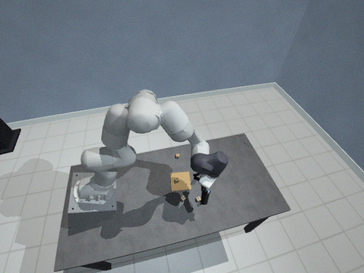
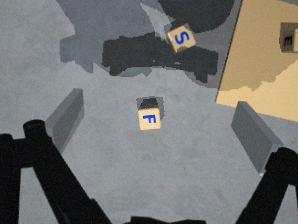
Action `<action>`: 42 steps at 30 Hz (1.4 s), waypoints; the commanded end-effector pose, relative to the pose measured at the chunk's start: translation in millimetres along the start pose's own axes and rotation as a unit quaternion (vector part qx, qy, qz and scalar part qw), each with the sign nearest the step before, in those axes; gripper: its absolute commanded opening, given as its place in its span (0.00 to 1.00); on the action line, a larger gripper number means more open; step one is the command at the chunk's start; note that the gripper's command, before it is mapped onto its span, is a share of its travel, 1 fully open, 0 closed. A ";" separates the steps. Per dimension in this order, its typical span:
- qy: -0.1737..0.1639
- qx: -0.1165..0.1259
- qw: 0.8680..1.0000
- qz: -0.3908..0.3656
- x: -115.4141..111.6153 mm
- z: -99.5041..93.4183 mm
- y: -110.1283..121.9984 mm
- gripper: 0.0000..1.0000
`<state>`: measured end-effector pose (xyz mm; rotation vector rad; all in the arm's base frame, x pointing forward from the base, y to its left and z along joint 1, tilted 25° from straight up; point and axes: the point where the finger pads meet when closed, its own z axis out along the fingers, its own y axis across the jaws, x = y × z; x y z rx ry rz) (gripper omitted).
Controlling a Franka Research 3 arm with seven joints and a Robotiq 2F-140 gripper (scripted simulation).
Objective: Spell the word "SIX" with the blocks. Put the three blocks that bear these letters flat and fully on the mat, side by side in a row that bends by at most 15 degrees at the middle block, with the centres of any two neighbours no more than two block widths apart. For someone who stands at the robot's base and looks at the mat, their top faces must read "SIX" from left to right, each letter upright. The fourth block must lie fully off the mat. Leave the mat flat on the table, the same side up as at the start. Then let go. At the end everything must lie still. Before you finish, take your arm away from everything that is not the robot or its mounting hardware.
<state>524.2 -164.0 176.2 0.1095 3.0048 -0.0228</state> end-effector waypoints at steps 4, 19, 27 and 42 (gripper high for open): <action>-0.025 -0.002 0.997 -0.076 4.0 -2.5 2.0 1.00; -0.065 0.008 0.990 -0.129 29.4 -13.2 6.4 1.00; -0.089 0.014 0.983 -0.161 44.9 -19.3 9.6 1.00; -0.135 0.026 0.964 -0.229 79.5 -30.1 16.8 1.00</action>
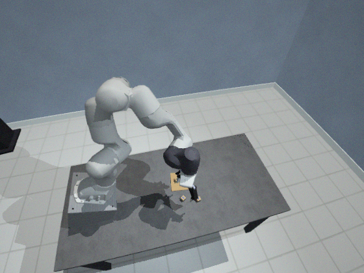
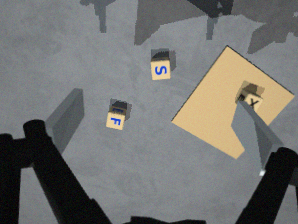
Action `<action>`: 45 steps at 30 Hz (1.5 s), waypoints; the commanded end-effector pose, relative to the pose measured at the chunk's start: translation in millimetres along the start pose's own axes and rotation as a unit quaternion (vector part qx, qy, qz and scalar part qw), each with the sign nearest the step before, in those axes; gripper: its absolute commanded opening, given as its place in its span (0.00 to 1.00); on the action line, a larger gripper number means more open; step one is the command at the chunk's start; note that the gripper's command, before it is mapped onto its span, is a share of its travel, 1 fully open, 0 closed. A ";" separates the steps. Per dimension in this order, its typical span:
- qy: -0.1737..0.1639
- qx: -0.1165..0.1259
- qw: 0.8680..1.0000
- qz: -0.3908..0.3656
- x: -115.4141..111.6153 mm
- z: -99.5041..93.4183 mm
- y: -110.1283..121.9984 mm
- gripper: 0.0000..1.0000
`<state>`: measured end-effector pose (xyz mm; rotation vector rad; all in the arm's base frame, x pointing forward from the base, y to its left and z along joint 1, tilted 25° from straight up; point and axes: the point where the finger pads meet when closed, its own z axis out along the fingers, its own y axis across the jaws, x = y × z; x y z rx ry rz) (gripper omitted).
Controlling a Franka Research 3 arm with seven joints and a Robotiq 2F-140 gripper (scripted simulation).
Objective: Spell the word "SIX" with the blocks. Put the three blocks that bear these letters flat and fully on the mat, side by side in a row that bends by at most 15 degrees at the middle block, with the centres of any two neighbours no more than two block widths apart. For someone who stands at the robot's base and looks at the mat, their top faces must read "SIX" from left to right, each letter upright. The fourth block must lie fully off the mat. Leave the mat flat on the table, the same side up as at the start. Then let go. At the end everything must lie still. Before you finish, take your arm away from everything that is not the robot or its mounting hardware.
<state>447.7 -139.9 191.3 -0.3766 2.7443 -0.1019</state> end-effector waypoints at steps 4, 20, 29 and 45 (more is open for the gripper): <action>-0.028 0.011 0.996 -0.080 9.9 -10.0 4.5 1.00; -0.032 0.012 0.996 -0.086 11.7 -11.4 5.9 1.00; -0.032 0.012 0.996 -0.086 11.7 -11.4 5.9 1.00; -0.028 0.013 0.984 -0.174 3.2 -4.7 27.0 1.00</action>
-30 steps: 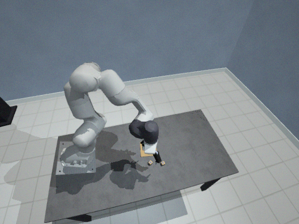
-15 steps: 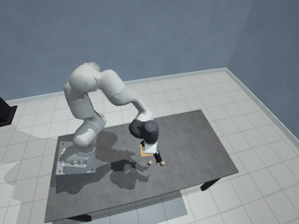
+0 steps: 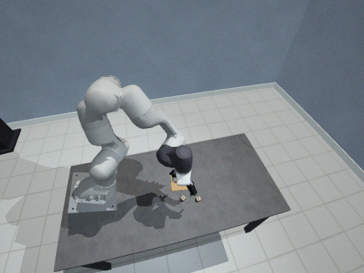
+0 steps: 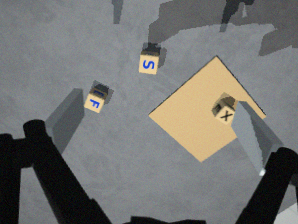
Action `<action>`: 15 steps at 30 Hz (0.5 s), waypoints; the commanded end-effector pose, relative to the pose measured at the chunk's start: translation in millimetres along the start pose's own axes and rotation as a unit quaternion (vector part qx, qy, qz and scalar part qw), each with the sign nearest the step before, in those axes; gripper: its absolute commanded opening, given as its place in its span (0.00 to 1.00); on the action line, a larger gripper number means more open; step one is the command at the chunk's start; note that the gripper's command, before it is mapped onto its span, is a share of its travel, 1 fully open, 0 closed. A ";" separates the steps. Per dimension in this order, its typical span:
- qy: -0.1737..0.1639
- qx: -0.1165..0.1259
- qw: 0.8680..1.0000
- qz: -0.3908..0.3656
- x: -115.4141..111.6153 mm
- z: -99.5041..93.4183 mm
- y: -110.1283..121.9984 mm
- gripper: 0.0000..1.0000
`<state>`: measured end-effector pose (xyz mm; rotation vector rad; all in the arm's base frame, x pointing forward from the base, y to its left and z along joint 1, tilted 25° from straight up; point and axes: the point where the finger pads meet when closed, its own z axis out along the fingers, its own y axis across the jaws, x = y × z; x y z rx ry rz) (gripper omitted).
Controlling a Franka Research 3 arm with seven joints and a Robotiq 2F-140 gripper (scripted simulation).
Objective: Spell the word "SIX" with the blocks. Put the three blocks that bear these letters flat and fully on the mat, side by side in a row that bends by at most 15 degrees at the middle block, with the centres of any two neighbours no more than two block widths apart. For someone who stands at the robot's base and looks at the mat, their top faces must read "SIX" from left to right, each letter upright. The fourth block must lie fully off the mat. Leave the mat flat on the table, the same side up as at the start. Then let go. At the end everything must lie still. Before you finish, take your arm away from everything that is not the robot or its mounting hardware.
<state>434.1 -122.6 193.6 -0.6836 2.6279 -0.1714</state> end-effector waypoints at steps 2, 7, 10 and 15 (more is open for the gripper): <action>0.003 0.002 0.997 -0.080 -7.9 4.5 11.0 1.00; 0.004 0.002 0.992 -0.126 -14.2 7.7 20.9 1.00; 0.004 0.001 0.988 -0.157 -18.3 9.7 27.7 1.00; 0.004 0.001 0.978 -0.209 -25.0 12.8 39.1 1.00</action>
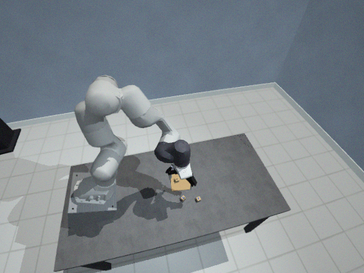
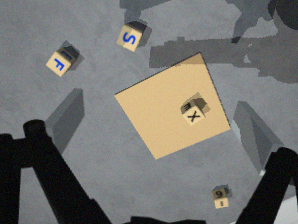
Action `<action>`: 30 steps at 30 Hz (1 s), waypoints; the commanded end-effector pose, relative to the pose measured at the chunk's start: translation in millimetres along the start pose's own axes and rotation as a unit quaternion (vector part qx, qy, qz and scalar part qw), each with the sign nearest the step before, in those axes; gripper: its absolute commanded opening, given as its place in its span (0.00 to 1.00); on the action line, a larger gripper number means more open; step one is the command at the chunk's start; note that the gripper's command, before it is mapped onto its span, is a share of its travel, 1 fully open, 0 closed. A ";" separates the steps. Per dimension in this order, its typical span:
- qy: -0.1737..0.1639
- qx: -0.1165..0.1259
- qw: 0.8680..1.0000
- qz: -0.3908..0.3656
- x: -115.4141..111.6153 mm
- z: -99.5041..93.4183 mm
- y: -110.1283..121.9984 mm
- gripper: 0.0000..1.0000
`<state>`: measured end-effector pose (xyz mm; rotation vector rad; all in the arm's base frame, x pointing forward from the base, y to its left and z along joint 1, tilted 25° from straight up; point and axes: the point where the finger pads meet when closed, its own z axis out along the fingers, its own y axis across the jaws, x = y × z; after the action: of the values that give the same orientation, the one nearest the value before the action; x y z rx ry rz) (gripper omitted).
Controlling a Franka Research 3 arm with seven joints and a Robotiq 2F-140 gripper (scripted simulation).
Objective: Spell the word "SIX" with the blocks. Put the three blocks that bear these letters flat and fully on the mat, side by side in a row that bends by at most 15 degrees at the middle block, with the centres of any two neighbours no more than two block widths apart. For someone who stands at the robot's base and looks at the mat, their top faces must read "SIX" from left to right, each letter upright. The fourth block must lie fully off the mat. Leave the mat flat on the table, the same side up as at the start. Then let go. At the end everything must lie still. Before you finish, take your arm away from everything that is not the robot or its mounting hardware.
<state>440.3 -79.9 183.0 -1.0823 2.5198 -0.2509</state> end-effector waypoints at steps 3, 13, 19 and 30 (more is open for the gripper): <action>0.002 0.005 0.996 -0.090 -9.3 3.0 6.6 1.00; 0.002 0.005 0.982 -0.187 -26.9 7.9 24.1 1.00; 0.002 0.006 0.968 -0.249 -37.9 10.6 35.8 1.00; 0.000 0.009 0.935 -0.356 -56.6 14.3 57.2 1.00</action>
<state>442.8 -4.8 168.2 -1.8216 2.1165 -0.4183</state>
